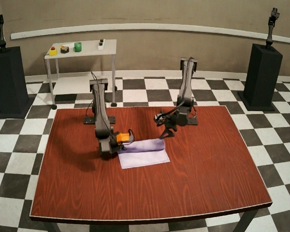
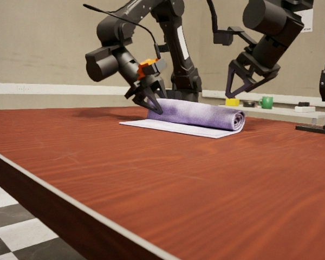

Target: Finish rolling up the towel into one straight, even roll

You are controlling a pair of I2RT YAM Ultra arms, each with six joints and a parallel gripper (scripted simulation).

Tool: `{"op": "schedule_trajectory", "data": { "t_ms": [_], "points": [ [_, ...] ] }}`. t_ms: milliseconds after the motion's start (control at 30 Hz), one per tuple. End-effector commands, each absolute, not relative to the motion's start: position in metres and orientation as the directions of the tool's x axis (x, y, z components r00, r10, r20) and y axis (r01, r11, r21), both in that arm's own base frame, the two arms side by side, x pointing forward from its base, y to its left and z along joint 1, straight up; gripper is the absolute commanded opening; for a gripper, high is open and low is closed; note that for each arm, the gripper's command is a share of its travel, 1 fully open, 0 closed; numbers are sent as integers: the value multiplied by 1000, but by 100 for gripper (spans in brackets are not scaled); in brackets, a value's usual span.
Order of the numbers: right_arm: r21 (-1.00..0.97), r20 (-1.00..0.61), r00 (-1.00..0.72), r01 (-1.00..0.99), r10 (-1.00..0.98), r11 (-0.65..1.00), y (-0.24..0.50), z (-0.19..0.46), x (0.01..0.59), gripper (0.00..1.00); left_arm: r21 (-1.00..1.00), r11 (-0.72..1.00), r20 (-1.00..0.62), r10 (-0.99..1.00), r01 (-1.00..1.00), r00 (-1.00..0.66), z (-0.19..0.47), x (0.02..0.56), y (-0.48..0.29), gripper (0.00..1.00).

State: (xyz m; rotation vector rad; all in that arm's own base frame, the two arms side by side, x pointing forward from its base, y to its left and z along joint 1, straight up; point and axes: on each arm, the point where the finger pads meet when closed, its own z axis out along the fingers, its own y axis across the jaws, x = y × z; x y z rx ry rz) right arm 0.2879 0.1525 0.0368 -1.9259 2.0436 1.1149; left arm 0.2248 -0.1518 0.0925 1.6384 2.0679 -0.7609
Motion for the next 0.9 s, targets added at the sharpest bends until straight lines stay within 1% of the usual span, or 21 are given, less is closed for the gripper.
{"op": "schedule_trajectory", "data": {
  "t_ms": [0,33,100,133,300,433,600,867],
  "points": [
    [596,-461,-261,-799,-848,-78,150,39,268,31,100,254,-627,767,962,-138,89,245,-160,94],
    [613,-452,-271,-786,-850,-76,150,39,268,31,140,256,-625,772,957,-115,89,244,-161,95],
    [613,-452,-271,-786,-850,-76,150,39,268,31,140,256,-625,772,957,-115,89,244,-161,95],
    [628,-444,-279,-774,-852,-73,150,39,268,31,216,269,-621,779,939,-81,89,243,-163,95],
    [655,-428,-294,-752,-854,-69,150,39,268,31,331,270,-606,795,904,-16,89,240,-168,97],
    [655,-428,-294,-752,-854,-69,150,38,268,31,342,260,-604,797,903,-1,90,240,-168,98],
    [655,-428,-294,-752,-854,-69,150,30,268,31,342,202,-604,795,918,50,99,243,-165,98],
    [655,-428,-294,-752,-854,-69,150,28,268,31,342,195,-604,795,919,56,91,242,-165,98]
  ]
}}
